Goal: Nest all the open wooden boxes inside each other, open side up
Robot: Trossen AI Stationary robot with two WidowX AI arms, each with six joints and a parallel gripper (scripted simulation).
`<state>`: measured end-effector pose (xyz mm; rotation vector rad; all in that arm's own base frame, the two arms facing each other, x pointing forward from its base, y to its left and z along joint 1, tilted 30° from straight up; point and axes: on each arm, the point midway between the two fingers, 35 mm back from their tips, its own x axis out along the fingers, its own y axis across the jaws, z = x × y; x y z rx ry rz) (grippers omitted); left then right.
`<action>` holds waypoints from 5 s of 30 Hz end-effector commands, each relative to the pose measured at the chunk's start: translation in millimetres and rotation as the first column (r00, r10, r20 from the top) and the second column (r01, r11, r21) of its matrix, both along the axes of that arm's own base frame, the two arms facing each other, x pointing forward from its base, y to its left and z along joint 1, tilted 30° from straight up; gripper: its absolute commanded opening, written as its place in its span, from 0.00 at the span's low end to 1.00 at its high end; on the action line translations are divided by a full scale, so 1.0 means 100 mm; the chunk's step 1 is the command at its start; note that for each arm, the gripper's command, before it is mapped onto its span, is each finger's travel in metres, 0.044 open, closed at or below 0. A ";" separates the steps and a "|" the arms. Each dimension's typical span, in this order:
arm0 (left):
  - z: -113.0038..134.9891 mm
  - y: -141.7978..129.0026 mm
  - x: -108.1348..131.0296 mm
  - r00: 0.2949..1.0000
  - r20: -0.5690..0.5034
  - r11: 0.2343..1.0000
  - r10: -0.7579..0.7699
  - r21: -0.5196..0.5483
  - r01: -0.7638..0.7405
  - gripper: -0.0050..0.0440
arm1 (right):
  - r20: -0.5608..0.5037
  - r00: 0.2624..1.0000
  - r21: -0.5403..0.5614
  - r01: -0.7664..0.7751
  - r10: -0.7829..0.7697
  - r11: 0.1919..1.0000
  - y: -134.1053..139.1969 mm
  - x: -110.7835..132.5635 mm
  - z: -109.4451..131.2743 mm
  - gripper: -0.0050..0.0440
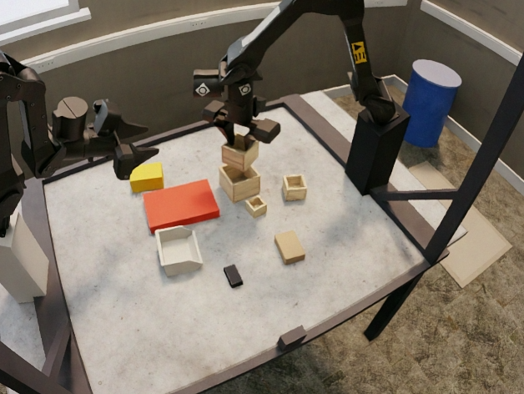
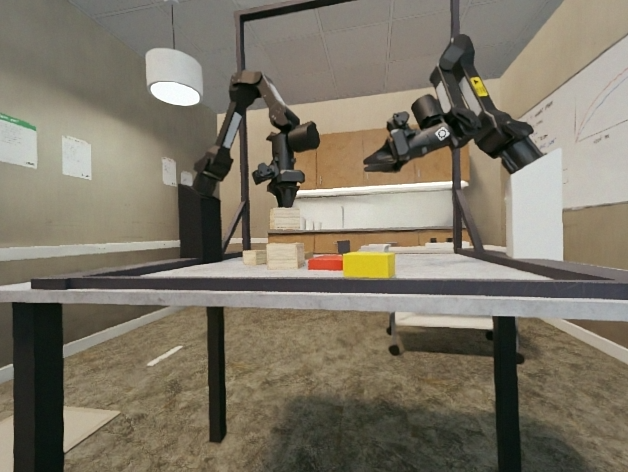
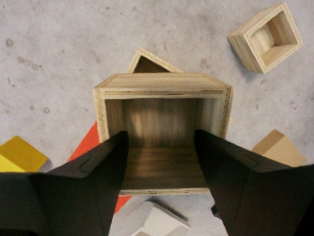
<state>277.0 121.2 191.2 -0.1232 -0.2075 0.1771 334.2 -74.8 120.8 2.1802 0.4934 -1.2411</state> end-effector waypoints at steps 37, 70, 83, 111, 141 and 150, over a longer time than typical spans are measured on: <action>0.00 0.01 0.00 1.000 0.002 1.000 0.001 -0.002 -0.001 0.92 | -0.066 0.903 0.238 0.427 -0.424 0.872 0.01 0.10 -0.15 0.68; 0.00 0.01 0.00 1.000 0.002 1.000 0.001 -0.002 -0.001 0.92 | -0.058 0.904 0.240 0.425 -0.425 0.873 0.01 0.26 -0.27 0.68; 0.00 0.01 0.00 1.000 0.002 1.000 0.001 -0.002 -0.001 0.92 | -0.067 0.903 0.238 0.428 -0.425 0.872 0.03 0.25 -0.39 0.68; 0.00 0.01 0.00 1.000 0.002 1.000 0.001 -0.002 -0.001 0.92 | -0.050 0.904 0.242 0.423 -0.425 0.873 0.02 0.45 -0.55 0.68; 0.00 0.01 0.00 1.000 0.002 1.000 0.001 -0.002 -0.001 0.92 | -0.053 0.904 0.241 0.424 -0.425 0.873 0.03 0.51 -0.75 0.68; 0.00 0.01 0.00 1.000 0.002 1.000 0.001 -0.002 -0.001 0.92 | -0.059 0.903 0.240 0.426 -0.425 0.872 0.03 0.52 -0.79 0.68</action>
